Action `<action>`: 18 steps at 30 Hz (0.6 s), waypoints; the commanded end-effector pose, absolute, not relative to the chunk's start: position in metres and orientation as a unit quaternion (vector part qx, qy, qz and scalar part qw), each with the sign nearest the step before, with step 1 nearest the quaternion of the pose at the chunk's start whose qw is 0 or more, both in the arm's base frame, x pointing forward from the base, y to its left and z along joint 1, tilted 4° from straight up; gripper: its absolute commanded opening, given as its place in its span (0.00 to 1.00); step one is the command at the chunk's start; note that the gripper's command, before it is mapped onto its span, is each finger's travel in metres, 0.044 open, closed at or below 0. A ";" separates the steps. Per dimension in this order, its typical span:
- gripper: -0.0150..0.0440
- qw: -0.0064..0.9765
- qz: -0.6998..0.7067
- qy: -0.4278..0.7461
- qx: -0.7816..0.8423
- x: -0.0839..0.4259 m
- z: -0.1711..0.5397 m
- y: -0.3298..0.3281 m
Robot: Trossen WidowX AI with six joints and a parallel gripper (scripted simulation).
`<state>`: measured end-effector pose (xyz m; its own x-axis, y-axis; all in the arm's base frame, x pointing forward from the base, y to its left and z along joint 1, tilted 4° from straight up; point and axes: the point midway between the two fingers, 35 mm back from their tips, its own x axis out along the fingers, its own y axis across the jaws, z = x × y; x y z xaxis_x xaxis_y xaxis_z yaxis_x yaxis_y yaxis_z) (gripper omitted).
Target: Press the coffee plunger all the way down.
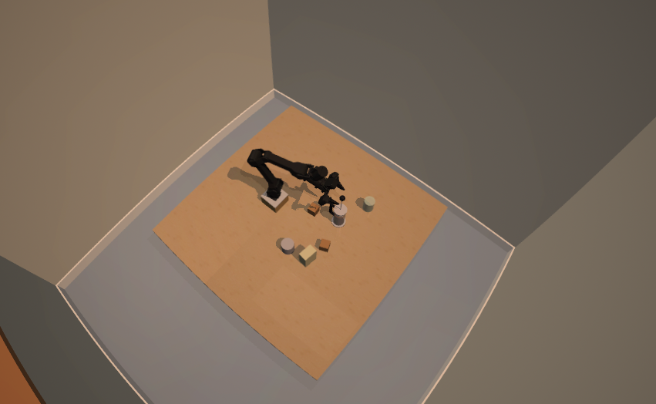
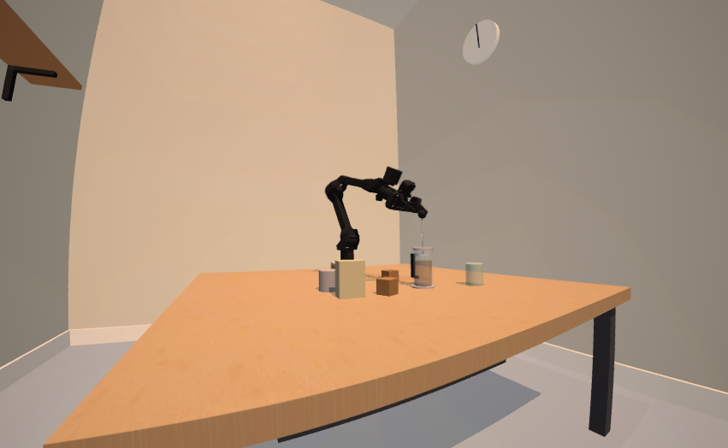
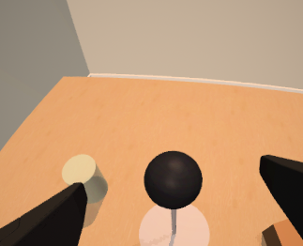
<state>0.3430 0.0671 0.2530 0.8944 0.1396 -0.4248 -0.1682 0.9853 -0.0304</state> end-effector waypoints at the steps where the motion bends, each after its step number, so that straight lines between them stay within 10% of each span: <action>1: 1.00 0.973 0.080 0.214 -0.033 0.348 0.251 0.068; 7: 1.00 0.973 0.080 0.214 -0.033 0.354 0.247 0.069; 18: 0.51 0.973 0.080 0.214 -0.033 0.354 0.247 0.069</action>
